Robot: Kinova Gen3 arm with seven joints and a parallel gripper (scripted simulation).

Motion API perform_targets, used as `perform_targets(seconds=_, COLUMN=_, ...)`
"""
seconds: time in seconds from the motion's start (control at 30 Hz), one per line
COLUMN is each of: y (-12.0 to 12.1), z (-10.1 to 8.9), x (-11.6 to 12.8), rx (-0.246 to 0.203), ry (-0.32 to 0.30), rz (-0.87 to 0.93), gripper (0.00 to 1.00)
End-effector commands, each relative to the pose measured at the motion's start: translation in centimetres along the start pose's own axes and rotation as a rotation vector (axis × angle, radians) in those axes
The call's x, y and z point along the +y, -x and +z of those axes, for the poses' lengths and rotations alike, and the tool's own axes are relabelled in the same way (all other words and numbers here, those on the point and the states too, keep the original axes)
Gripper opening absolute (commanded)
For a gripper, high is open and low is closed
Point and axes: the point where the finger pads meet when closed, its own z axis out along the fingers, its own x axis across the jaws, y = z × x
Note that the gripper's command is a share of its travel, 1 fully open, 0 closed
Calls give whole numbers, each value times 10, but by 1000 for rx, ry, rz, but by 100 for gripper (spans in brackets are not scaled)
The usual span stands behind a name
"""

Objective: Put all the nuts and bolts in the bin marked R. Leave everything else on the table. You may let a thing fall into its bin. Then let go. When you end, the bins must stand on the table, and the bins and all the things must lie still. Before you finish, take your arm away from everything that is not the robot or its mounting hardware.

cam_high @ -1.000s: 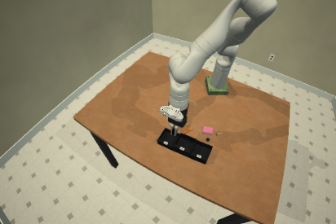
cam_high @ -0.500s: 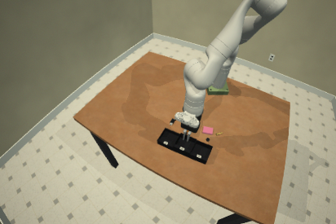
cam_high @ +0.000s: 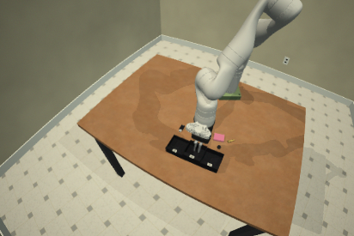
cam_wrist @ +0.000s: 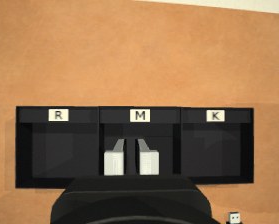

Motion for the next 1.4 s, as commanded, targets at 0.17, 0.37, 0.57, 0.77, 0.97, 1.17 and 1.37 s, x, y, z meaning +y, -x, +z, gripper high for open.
perform_targets(seconds=0.17, y=-3, z=22, x=2, rx=3, ry=7, rz=5, gripper=31)
perform_targets(seconds=0.37, y=-3, z=38, x=2, rx=3, ry=7, rz=5, gripper=31)
perform_targets(seconds=0.57, y=-3, z=39, x=3, rx=3, ry=7, rz=5, gripper=31)
perform_targets(seconds=0.77, y=-3, z=39, x=2, rx=3, ry=7, rz=5, gripper=31)
perform_targets(seconds=0.97, y=-3, z=39, x=2, rx=3, ry=7, rz=5, gripper=31)
perform_targets(seconds=1.17, y=-3, z=39, x=2, rx=3, ry=7, rz=5, gripper=31)
perform_targets(seconds=1.37, y=-3, z=39, x=2, rx=3, ry=7, rz=5, gripper=31)
